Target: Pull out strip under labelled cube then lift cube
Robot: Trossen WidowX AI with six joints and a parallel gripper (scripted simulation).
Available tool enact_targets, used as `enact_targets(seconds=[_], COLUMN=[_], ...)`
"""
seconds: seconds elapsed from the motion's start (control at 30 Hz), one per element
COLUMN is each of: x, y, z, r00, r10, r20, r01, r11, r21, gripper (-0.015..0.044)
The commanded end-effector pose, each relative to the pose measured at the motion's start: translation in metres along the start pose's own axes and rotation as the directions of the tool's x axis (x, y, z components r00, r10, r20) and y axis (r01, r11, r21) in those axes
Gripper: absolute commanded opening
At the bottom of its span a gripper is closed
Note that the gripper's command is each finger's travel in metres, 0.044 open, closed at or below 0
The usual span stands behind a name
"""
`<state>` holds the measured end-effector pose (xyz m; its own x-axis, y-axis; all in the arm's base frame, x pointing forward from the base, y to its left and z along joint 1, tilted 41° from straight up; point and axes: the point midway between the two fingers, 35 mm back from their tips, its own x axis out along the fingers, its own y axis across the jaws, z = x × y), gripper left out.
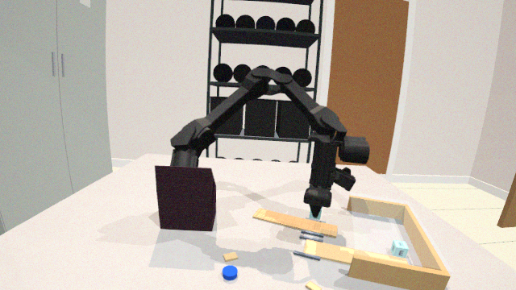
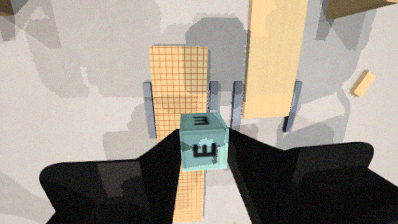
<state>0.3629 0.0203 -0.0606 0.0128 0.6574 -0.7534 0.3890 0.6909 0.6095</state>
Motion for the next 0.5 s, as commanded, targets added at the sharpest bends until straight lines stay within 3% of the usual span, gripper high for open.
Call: enact_targets(seconds=[0.0, 0.47], x=[-0.002, -0.001], y=[-0.003, -0.019], z=[-0.008, -0.054], r00=[1.000, 1.000], r10=[-0.004, -0.004], r20=[-0.002, -0.004], r01=[0.004, 0.004], r11=[1.000, 1.000], r21=[-0.006, -0.004], gripper=[0.0000, 0.0000])
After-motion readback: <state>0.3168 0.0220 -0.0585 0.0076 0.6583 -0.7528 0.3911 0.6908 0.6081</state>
